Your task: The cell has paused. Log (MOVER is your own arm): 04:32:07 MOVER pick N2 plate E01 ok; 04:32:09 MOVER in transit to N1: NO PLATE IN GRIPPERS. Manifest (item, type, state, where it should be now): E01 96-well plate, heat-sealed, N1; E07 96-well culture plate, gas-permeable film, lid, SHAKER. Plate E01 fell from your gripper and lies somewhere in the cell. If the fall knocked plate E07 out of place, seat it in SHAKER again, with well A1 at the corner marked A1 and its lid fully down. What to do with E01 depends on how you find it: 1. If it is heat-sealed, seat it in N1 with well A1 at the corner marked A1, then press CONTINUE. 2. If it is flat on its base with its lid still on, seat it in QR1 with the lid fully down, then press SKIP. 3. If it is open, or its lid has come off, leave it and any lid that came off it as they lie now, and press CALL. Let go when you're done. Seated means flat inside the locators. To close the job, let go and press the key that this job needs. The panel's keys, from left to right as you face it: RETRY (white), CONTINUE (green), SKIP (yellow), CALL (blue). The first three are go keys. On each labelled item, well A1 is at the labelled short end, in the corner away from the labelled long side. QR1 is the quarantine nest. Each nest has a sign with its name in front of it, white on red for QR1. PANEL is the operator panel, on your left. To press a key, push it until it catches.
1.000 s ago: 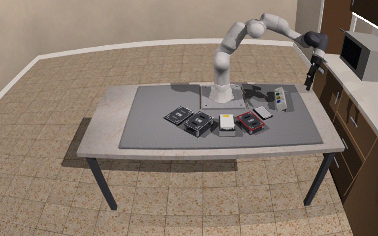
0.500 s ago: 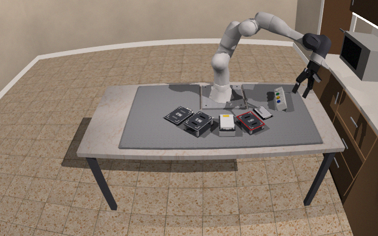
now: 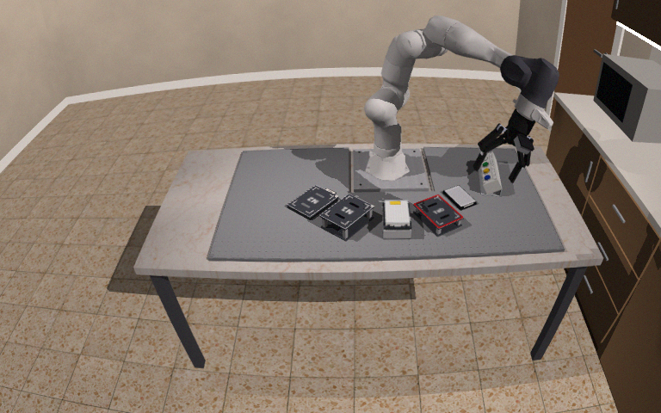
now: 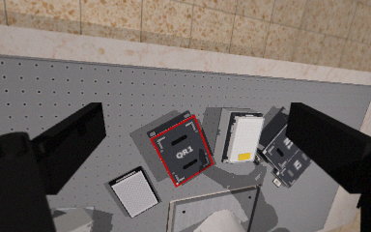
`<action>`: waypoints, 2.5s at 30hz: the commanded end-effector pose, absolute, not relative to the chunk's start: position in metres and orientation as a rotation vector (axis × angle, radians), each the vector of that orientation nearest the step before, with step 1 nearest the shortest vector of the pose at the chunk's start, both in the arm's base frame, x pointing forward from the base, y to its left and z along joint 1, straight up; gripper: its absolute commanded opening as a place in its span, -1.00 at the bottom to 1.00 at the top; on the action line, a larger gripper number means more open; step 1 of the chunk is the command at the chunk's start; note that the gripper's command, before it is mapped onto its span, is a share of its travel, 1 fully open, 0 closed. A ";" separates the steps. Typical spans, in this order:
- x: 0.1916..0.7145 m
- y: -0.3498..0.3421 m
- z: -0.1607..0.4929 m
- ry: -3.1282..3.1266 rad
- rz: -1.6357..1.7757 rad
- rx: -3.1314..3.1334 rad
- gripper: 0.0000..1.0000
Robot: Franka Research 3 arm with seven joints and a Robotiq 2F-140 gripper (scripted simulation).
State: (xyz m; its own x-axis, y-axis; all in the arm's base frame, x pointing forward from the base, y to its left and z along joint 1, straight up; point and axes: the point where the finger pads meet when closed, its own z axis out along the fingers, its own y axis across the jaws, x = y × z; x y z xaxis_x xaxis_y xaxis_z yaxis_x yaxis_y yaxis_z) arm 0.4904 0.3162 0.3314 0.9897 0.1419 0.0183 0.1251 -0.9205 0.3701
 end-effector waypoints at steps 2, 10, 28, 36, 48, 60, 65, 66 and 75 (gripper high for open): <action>0.501 0.297 0.337 0.056 0.050 2.812 1.00; 0.534 0.210 0.358 -0.300 0.008 2.893 1.00; 0.556 0.072 0.393 -0.885 -0.013 2.931 1.00; 0.557 0.039 0.402 -1.029 -0.009 2.922 1.00; 0.555 0.005 0.412 -1.180 -0.002 2.906 1.00; 0.555 0.000 0.413 -1.202 0.000 2.902 1.00; 0.554 0.001 0.413 -1.201 0.000 2.903 1.00; 0.554 0.001 0.413 -1.199 0.000 2.904 1.00; 0.551 0.016 0.409 -1.167 -0.004 2.925 1.00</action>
